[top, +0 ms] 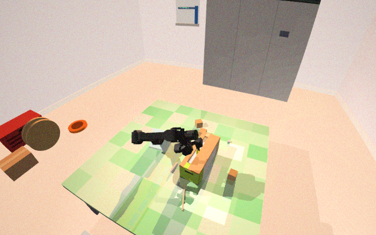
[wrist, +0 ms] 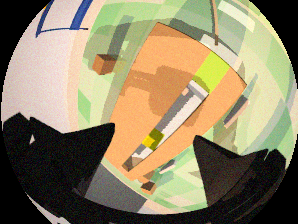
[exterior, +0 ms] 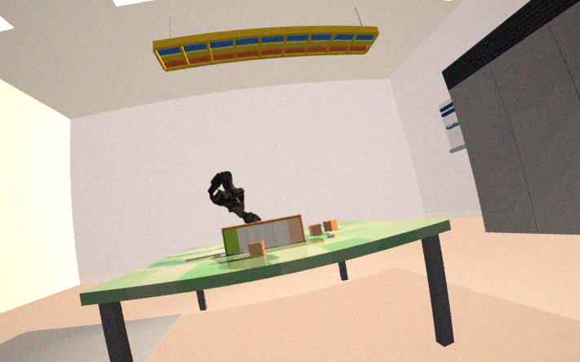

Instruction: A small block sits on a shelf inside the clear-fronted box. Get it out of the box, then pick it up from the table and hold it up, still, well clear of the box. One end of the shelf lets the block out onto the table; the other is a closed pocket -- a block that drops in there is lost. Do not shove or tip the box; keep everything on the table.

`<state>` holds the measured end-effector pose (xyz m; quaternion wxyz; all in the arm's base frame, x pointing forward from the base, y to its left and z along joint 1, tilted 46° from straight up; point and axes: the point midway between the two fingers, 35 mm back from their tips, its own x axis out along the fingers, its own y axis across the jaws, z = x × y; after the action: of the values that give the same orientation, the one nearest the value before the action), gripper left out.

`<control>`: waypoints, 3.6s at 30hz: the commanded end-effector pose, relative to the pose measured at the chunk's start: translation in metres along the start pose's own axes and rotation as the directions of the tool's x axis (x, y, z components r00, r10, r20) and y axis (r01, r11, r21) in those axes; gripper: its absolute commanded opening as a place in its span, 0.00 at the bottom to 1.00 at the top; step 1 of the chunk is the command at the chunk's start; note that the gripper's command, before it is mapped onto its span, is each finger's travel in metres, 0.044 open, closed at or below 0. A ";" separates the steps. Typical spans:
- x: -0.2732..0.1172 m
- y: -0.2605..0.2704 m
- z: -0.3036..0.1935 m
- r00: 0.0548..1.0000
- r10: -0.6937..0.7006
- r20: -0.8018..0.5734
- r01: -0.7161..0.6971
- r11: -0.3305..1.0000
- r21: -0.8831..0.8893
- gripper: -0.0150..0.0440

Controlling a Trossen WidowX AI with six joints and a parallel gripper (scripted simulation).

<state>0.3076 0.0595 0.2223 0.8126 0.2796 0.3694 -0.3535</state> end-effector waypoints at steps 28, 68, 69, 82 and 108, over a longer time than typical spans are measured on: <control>0.043 -0.027 -0.076 0.945 -0.288 -0.154 0.326 0.837 0.439 0.93; 0.091 -0.054 -0.060 0.946 -0.286 -0.153 0.324 0.837 0.441 0.93; 0.091 -0.054 -0.060 0.946 -0.286 -0.153 0.324 0.837 0.441 0.93; 0.101 -0.044 -0.087 0.946 -0.286 -0.154 0.325 0.838 0.439 0.93; 0.120 -0.023 -0.141 0.946 -0.284 -0.157 0.324 0.837 0.440 0.93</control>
<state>0.2895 0.0973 0.0467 0.6417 0.4141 0.3491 -0.5430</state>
